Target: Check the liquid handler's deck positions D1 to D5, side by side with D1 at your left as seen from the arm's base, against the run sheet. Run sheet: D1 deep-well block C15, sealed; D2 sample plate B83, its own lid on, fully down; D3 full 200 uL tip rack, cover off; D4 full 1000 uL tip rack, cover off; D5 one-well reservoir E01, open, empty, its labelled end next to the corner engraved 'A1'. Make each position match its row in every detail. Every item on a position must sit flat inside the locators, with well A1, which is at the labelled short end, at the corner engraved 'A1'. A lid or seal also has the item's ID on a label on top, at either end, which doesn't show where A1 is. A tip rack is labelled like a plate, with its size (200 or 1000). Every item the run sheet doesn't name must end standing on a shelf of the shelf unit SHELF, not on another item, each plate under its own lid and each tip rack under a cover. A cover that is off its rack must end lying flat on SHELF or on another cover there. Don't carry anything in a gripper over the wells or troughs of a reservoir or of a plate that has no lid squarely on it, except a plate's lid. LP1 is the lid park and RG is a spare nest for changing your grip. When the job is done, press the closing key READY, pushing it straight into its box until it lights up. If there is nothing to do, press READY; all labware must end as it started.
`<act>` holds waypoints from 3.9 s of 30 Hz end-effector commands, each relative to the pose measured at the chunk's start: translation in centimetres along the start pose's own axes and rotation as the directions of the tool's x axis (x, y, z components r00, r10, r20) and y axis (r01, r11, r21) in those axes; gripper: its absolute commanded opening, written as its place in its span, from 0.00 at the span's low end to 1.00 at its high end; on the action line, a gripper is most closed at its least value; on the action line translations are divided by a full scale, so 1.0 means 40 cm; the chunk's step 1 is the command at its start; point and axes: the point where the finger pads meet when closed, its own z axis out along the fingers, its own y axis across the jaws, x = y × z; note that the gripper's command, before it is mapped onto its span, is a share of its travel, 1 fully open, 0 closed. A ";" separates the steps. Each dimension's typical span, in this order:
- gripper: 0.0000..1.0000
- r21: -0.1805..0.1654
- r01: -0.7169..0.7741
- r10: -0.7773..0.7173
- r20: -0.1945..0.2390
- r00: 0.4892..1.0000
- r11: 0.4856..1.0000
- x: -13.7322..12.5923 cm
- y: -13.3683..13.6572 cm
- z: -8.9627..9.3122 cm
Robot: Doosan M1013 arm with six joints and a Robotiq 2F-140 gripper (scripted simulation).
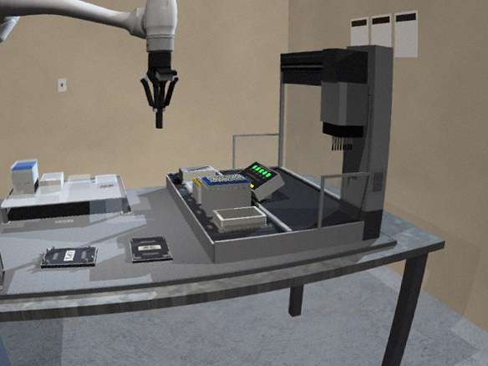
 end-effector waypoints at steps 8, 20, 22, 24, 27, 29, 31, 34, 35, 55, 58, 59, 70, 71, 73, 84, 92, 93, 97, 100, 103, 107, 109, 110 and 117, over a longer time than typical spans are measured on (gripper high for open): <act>0.10 0.002 0.000 0.000 0.001 1.000 1.000 0.068 0.007 -0.003; 0.10 0.002 -0.003 0.003 0.000 1.000 1.000 0.204 0.023 -0.003; 0.10 0.002 -0.003 0.003 0.000 1.000 1.000 0.217 0.025 -0.003; 0.10 0.002 -0.003 0.003 0.000 1.000 1.000 0.242 0.028 -0.003; 0.10 0.002 -0.003 0.003 0.000 1.000 1.000 0.279 0.032 -0.003; 0.10 0.002 -0.003 0.003 0.000 1.000 1.000 0.304 0.035 -0.003; 0.10 0.002 -0.003 0.003 0.000 1.000 1.000 0.315 0.037 -0.003; 0.10 0.002 -0.005 0.005 0.000 1.000 1.000 0.327 0.038 -0.003; 0.10 0.002 -0.005 0.005 0.000 1.000 1.000 0.340 0.039 -0.003; 0.10 0.002 -0.005 0.005 0.000 1.000 1.000 0.538 0.063 -0.003; 0.10 0.002 -0.005 0.005 0.000 1.000 1.000 0.562 0.066 -0.003; 0.10 0.002 -0.005 0.005 0.000 1.000 1.000 0.562 0.066 -0.003; 0.10 0.002 -0.003 0.003 0.000 1.000 1.000 0.686 0.080 -0.003; 0.10 0.002 -0.003 0.003 0.000 1.000 1.000 0.686 0.080 -0.003; 0.10 0.002 -0.003 0.003 0.000 1.000 1.000 0.698 0.082 -0.003; 0.10 0.002 -0.003 0.003 0.000 1.000 1.000 0.809 0.095 -0.003; 0.10 0.002 -0.003 0.003 0.000 1.000 1.000 0.802 0.157 -0.003; 0.10 0.002 -0.003 0.003 0.000 1.000 1.000 0.800 0.169 -0.003; 0.10 0.002 -0.003 0.003 0.000 1.000 1.000 0.794 0.219 -0.003; 0.10 0.002 -0.003 0.003 0.000 1.000 1.000 0.790 0.256 -0.003; 0.10 0.002 -0.003 0.003 0.000 1.000 1.000 0.785 0.293 -0.003; 0.10 0.002 -0.003 0.003 0.000 1.000 1.000 0.782 0.318 -0.002; 0.10 0.002 -0.003 0.003 0.000 1.000 1.000 0.780 0.343 -0.002; 0.10 0.002 -0.003 0.003 0.000 1.000 1.000 0.778 0.356 -0.002; 0.10 0.002 -0.003 0.003 0.000 1.000 1.000 0.768 0.442 -0.002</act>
